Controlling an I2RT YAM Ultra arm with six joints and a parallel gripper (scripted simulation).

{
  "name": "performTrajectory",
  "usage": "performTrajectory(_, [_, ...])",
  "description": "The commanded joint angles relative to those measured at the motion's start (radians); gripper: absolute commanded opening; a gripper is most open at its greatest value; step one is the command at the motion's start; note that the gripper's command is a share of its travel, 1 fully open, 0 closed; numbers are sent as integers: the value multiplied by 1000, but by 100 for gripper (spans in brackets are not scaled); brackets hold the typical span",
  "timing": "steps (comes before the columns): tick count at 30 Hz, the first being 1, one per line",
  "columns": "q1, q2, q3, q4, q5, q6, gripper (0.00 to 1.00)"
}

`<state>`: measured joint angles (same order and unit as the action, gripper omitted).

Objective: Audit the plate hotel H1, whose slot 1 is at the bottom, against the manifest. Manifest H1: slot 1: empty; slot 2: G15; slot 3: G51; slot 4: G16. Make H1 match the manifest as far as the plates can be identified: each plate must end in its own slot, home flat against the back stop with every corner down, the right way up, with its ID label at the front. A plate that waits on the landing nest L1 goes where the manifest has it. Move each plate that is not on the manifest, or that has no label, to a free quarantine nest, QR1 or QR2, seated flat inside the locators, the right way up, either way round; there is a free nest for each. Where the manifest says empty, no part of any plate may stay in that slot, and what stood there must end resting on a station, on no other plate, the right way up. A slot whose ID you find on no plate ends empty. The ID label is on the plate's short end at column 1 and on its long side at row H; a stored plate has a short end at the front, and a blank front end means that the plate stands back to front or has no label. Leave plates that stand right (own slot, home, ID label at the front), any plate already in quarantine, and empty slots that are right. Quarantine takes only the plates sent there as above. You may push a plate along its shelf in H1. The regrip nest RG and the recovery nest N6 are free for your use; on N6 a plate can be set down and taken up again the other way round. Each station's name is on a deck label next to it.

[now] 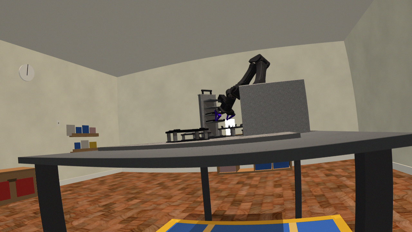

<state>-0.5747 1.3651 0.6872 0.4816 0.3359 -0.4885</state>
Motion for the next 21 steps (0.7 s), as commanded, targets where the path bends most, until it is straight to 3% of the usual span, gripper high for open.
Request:
performTrajectory(1, [4, 3, 19, -10, 0, 1, 100])
performTrajectory(18, [9, 54, 94, -35, 5, 2, 100])
performTrajectory(19, [9, 54, 94, -35, 5, 2, 86])
performTrajectory(21, [9, 54, 94, -35, 5, 2, 86])
